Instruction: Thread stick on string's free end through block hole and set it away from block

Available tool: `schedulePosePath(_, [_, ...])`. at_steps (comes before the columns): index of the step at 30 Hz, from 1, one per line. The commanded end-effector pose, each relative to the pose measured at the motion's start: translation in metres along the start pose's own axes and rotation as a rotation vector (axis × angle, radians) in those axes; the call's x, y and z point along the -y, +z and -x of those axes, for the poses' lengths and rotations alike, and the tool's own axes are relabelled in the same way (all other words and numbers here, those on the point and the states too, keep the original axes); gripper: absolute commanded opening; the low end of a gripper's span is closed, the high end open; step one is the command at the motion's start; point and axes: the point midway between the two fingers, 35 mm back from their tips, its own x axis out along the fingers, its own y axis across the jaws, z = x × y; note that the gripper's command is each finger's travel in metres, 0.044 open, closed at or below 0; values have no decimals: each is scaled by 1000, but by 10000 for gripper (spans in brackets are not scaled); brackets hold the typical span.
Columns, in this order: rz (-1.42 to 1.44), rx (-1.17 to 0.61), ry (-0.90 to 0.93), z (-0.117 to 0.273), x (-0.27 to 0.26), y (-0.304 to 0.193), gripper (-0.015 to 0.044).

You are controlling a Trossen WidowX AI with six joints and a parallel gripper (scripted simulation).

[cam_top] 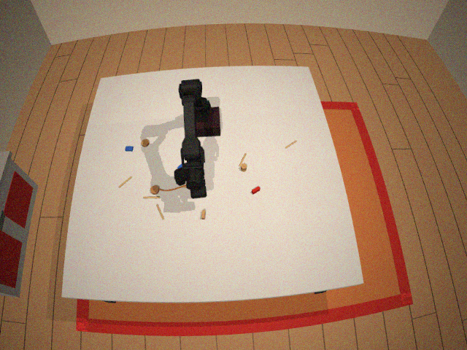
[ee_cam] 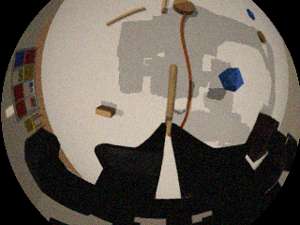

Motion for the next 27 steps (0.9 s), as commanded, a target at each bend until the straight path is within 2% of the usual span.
schedulePosePath(1, [-169, 4, -3, -1, -2, 5, 0])
schedulePosePath(19, [-828, 2, 2, -1, -8, 21, 0])
schedulePosePath(27, [-853, 2, 2, -1, -8, 21, 0])
